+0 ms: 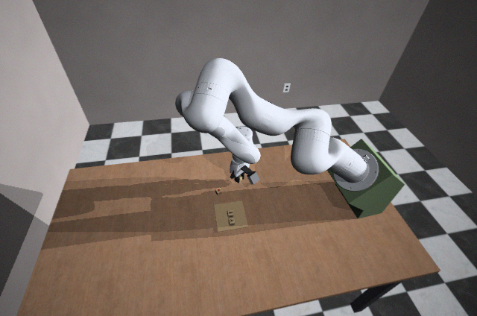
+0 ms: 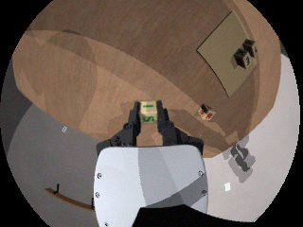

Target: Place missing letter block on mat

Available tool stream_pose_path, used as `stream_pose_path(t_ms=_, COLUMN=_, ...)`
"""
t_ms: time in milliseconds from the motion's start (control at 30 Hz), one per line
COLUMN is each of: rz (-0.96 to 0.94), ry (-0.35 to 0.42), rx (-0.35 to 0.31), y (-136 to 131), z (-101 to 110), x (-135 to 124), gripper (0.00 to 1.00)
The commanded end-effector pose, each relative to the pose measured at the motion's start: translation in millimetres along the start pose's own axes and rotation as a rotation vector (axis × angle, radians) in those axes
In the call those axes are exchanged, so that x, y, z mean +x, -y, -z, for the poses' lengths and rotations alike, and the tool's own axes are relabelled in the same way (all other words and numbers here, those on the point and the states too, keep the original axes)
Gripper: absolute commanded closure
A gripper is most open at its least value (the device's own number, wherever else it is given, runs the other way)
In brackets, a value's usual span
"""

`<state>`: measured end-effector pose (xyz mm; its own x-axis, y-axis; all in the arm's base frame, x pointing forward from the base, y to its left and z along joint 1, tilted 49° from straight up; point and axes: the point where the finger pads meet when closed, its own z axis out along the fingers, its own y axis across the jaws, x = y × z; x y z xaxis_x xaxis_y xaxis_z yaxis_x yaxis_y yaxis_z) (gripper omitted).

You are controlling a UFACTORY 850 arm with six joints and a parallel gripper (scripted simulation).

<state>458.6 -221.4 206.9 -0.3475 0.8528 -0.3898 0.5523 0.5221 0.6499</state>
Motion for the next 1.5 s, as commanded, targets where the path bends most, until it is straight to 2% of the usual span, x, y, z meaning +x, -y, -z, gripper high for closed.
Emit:
stream_pose_path(t_ms=0, rz=0.000, ry=0.000, rx=-0.001, y=0, z=30, x=0, gripper=0.79)
stream_pose_path(t_ms=67, rz=0.000, ry=0.000, rx=-0.001, y=0, z=30, x=0, gripper=0.79)
stream_pose_path(t_ms=233, rz=0.000, ry=0.000, rx=-0.001, y=0, z=64, x=0, gripper=0.79)
stream_pose_path(t_ms=367, rz=0.000, ry=0.000, rx=-0.001, y=0, z=78, x=0, gripper=0.79)
stream_pose_path(t_ms=833, rz=-0.006, ry=0.000, rx=0.000, y=-2, z=81, x=0, gripper=0.79)
stream_pose_path(t_ms=1133, rz=-0.271, ry=0.008, rx=0.012, y=-69, z=76, x=26, gripper=0.79)
stream_pose_path(t_ms=1200, rz=-0.271, ry=0.008, rx=0.012, y=-69, z=76, x=26, gripper=0.79)
stream_pose_path(t_ms=1267, rz=-0.372, ry=0.009, rx=0.010, y=-93, z=77, x=39, gripper=0.79)
stream_pose_path(t_ms=1467, rz=-0.534, ry=0.005, rx=0.004, y=-127, z=82, x=63, gripper=0.79)
